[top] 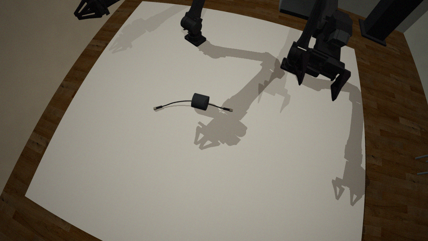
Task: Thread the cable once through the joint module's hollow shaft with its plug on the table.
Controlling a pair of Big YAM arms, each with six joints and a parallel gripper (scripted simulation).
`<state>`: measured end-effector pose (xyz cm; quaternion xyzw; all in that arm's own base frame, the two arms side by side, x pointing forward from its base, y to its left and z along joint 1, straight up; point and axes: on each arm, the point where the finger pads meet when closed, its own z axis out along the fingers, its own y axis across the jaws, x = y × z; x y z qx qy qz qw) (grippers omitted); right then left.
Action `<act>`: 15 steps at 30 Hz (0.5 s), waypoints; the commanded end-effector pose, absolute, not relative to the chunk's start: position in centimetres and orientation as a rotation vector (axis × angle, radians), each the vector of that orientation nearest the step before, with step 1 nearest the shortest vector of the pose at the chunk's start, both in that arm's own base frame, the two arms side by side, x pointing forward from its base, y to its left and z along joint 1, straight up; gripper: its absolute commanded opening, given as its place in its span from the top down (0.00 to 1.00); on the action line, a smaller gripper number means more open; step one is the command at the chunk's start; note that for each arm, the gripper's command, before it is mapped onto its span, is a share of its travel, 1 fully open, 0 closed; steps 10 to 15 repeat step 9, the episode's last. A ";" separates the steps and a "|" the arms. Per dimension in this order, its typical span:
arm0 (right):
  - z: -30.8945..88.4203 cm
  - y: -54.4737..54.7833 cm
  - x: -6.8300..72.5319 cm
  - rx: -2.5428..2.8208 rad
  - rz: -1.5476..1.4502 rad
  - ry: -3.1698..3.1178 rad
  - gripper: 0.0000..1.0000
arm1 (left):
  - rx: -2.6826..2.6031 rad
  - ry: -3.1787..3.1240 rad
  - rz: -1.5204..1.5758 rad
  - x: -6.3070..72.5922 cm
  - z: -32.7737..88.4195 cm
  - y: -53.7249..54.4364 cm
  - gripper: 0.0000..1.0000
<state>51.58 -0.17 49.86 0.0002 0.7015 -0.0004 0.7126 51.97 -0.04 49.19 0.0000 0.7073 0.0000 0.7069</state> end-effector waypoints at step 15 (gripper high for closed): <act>53.4 0.1 52.0 0.009 0.011 1.504 0.68 | 0.002 1.579 -0.018 52.2 49.1 -0.6 0.04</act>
